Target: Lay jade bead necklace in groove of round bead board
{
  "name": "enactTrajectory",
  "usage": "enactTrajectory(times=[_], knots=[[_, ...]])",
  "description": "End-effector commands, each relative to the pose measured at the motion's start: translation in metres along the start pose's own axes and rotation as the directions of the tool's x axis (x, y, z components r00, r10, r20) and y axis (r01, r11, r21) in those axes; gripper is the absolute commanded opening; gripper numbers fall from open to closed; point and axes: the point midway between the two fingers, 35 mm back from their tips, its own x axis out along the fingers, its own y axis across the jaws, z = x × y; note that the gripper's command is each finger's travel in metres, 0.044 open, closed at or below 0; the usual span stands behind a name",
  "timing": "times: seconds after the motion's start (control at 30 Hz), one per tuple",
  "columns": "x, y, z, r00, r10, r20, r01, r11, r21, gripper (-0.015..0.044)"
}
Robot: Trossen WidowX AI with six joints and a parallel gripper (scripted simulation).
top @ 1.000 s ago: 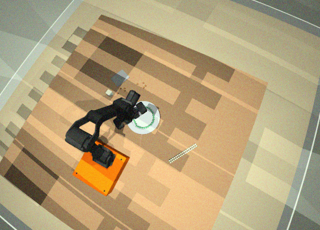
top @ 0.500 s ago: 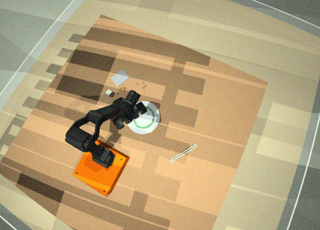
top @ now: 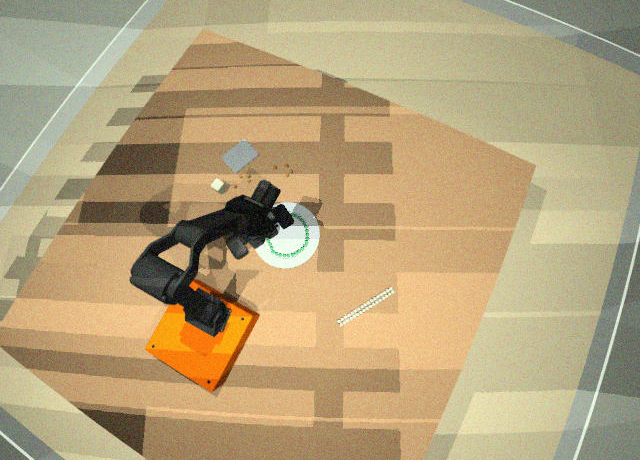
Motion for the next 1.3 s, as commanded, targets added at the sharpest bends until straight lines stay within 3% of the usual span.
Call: enactTrajectory(times=[0.0, 0.63, 1.17, 1.27], knots=[[-0.0050, -0.0008, 0.0004, 1.000, -0.004, 0.002, 0.004, 1.000, -0.005, 0.0000], [0.0032, 0.0063, 0.0007, 1.000, -0.003, 0.002, 0.003, 1.000, -0.005, 0.0000], [-0.0045, 0.0062, 0.0007, 1.000, -0.004, 0.003, 0.004, 1.000, -0.005, 0.0420], [-0.0043, 0.0065, 0.0005, 1.000, -0.003, 0.002, 0.003, 1.000, -0.005, 0.0440]])
